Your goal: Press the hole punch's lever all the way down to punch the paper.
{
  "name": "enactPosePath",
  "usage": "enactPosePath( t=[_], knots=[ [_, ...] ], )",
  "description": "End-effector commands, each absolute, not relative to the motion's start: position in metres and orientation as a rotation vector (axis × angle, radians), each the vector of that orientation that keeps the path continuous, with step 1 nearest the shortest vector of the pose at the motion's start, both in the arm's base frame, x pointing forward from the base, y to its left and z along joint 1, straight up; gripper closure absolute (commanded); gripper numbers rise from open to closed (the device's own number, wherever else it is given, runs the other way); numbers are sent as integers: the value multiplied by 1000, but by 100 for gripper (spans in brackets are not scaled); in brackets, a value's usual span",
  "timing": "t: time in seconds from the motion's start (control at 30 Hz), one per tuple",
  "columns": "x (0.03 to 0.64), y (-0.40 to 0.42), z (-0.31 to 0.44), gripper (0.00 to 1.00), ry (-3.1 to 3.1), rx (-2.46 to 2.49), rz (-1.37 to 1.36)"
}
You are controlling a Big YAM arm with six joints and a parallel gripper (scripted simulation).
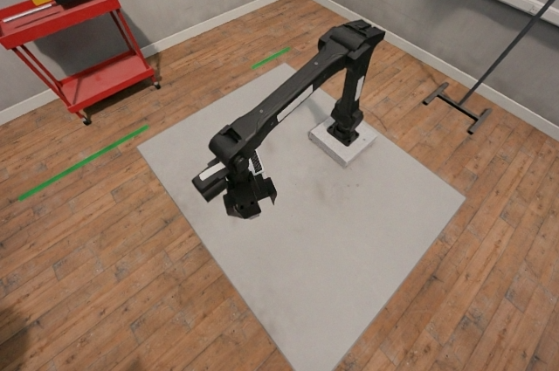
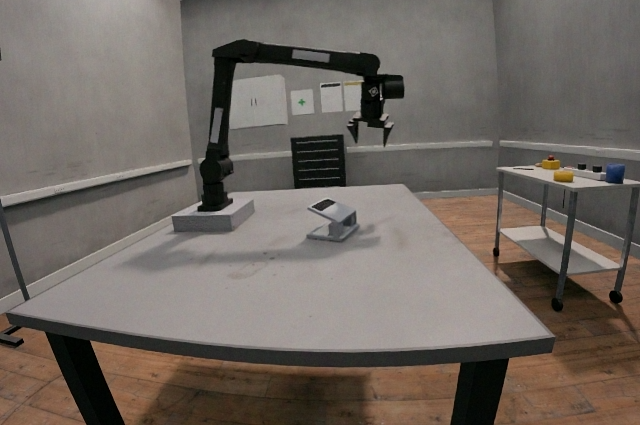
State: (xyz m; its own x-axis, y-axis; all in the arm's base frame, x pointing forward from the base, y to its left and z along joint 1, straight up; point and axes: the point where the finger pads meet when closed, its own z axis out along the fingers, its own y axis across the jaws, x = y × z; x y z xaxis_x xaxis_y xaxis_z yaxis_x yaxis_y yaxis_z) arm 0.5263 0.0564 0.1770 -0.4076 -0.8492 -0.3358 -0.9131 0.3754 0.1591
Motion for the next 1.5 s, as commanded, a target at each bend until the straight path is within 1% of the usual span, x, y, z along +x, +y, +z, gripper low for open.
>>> enactPosePath(
  t=[0.0, 0.3, 0.37, 0.4, 0.77, 0.87, 0.93, 0.97, 1.47],
  knots=[
    [524, 40, 194, 0, 2546, -1371, 417],
    [502, -1, 180, 0, 2764, -1037, 356],
    [502, -1, 180, 0, 2764, -1037, 356],
    [495, -13, 176, 0, 2816, -934, 335],
    [463, -56, 159, 0, 2986, -483, 245],
    [453, -68, 154, 0, 3018, -351, 218],
    [453, -68, 154, 0, 3018, -351, 218],
    [445, -77, 150, 0, 3038, -238, 193],
    [395, -122, 128, 0, 3066, 372, 57]
  ],
)
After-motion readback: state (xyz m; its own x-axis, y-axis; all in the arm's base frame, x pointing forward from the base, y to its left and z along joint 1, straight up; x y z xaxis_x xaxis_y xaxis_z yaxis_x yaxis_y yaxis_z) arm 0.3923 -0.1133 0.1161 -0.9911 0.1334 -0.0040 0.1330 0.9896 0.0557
